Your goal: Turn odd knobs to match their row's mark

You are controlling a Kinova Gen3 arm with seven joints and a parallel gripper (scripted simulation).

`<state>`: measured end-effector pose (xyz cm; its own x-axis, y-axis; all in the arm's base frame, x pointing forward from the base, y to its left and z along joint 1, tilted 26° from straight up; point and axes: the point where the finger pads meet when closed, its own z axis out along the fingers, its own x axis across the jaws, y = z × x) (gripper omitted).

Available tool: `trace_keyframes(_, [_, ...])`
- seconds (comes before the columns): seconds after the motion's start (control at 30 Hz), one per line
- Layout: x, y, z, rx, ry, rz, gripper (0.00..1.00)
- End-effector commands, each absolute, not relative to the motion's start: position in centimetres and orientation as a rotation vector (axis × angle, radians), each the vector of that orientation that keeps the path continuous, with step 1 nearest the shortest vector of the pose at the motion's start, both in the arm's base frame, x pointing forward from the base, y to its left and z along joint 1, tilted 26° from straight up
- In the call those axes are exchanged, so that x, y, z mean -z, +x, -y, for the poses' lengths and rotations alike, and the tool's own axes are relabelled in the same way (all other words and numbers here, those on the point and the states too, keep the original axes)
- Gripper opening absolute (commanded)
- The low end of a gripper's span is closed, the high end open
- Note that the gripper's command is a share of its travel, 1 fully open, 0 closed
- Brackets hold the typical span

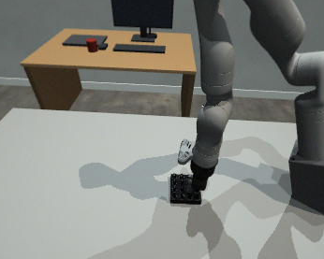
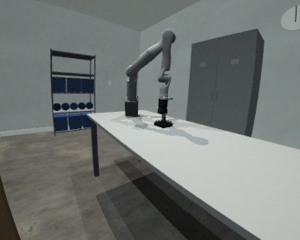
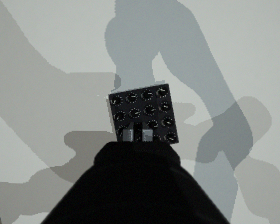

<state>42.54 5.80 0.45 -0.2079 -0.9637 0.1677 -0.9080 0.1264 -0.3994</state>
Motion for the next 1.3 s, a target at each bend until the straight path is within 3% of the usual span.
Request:
trace_keyframes(0.0, [-0.49, 42.55, -5.84, 0.643, -1.917, -2.235, 0.3])
trace_keyframes(0.63, [-0.49, 42.55, -5.84, 0.684, -2.351, -1.893, 0.3])
trace_keyframes(1.2, [-0.49, 42.55, -5.84, 0.686, -2.377, -1.868, 0.3])
trace_keyframes(1.23, [-0.49, 42.55, -5.84, 0.686, -2.377, -1.868, 0.46])
trace_keyframes(1.27, [-0.49, 42.55, -5.84, 0.686, -2.377, -1.868, 0.46])
